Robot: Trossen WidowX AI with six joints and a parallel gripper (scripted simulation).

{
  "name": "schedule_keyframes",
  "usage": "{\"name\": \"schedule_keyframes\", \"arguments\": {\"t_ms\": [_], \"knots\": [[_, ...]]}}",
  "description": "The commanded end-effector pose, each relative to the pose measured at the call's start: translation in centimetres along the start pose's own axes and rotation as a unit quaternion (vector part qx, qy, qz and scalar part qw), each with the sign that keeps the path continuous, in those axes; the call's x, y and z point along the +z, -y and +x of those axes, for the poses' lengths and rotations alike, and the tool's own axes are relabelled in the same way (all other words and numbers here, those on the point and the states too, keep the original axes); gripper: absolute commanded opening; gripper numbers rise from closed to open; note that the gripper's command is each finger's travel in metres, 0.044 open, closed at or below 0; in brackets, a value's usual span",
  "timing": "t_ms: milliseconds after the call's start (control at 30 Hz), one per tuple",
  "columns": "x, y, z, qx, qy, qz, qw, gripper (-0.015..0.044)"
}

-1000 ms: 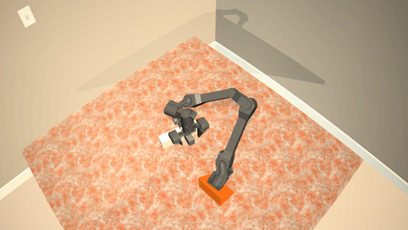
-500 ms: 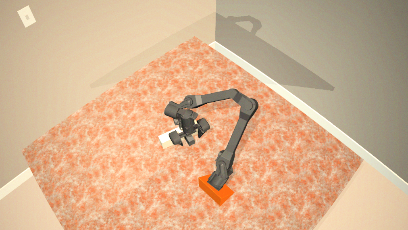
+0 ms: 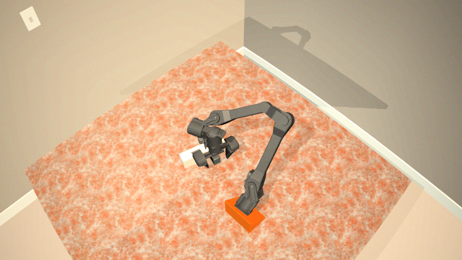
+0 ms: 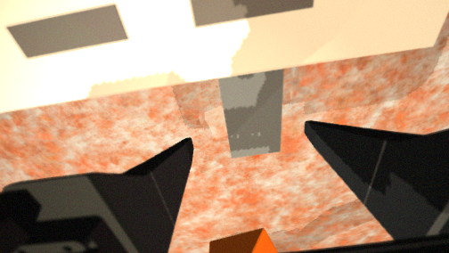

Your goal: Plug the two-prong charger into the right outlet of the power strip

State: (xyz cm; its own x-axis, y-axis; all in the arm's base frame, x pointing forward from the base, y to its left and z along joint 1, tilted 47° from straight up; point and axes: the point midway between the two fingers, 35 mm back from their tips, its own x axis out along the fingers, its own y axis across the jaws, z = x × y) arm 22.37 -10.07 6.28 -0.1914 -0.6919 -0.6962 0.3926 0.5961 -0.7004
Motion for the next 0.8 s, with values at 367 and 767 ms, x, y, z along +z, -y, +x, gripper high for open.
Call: {"name": "schedule_keyframes", "arguments": {"t_ms": [367, 767], "knots": [[-2.2, -0.1, 0.1, 0.001, 0.0, 0.001, 1.0, 0.044], [-3.8, -0.1, 0.3, 0.001, 0.0, 0.001, 1.0, 0.044]]}}
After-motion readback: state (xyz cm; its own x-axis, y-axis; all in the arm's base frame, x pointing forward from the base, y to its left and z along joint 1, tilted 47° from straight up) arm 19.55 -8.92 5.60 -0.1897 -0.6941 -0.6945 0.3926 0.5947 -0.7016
